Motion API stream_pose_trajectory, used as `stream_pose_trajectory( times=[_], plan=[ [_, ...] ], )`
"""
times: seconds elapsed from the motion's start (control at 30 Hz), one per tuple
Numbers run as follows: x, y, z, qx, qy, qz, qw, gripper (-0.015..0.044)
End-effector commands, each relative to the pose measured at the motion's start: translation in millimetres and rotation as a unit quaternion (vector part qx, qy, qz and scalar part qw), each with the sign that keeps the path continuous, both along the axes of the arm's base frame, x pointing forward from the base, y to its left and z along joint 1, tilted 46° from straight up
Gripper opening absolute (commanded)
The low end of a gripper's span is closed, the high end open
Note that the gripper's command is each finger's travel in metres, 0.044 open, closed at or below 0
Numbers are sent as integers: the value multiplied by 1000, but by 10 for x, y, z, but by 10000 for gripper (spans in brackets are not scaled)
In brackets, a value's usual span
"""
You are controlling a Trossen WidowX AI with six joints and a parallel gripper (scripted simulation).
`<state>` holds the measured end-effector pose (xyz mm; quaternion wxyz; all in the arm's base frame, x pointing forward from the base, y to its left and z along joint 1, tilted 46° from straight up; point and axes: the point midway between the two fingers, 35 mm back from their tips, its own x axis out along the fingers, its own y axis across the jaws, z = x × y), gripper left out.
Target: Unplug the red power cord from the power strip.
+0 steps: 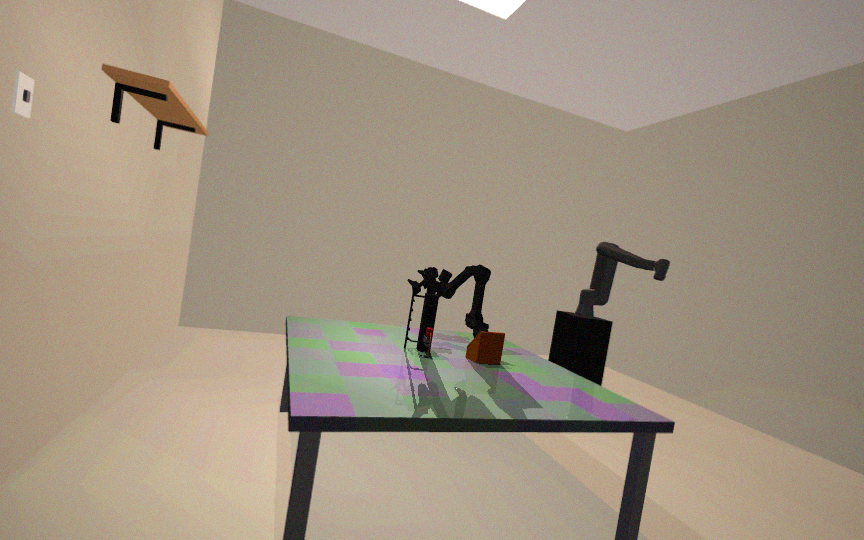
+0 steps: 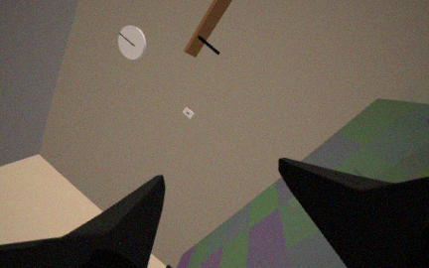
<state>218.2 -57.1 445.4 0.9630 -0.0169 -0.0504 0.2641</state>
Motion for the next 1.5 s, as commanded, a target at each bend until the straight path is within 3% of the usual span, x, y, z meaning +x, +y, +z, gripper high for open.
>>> stream_pose_trajectory(
  times=[0.0, 0.27, 0.9, 1.17, 1.47],
  plan=[
    [8, 0, 3, 2, -1, 1, 1000, 374],
    [399, 19, 66, 73, -24, 29, 997, 164],
    [1504, 499, -387, 165, 48, 19, 985, 160],
    [1868, 907, -848, 131, 116, -10, 984, 160],
    [2041, 1500, -1509, 28, 205, -30, 978, 160]
  ],
)
